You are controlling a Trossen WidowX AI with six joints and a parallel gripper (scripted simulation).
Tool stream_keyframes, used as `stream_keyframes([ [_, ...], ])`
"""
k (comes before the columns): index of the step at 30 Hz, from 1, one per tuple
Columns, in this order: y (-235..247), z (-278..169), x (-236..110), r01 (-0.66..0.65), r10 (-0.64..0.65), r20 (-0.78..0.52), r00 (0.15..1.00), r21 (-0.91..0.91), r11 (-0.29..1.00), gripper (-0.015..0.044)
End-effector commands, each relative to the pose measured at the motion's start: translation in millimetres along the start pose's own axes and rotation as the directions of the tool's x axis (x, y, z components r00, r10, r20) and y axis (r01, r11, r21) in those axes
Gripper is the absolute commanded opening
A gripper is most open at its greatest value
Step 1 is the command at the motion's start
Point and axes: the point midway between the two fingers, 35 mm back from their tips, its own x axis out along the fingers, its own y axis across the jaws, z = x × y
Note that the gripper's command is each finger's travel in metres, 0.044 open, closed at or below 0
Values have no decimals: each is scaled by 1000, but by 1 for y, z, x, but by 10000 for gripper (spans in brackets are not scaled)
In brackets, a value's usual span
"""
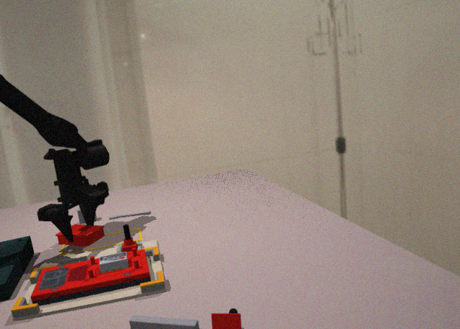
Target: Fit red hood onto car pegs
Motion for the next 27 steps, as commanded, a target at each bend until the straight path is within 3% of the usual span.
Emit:
stream_keyframes([
  [1,0,0,0,0,0,0,1000,0,1000,295],
  [4,0,0,0,0,0,0,1000,0,1000,275],
  [15,0,0,-10,0,0,0,1000,0,1000,0],
  [27,0,0,-36,0,0,0,1000,0,1000,0],
])
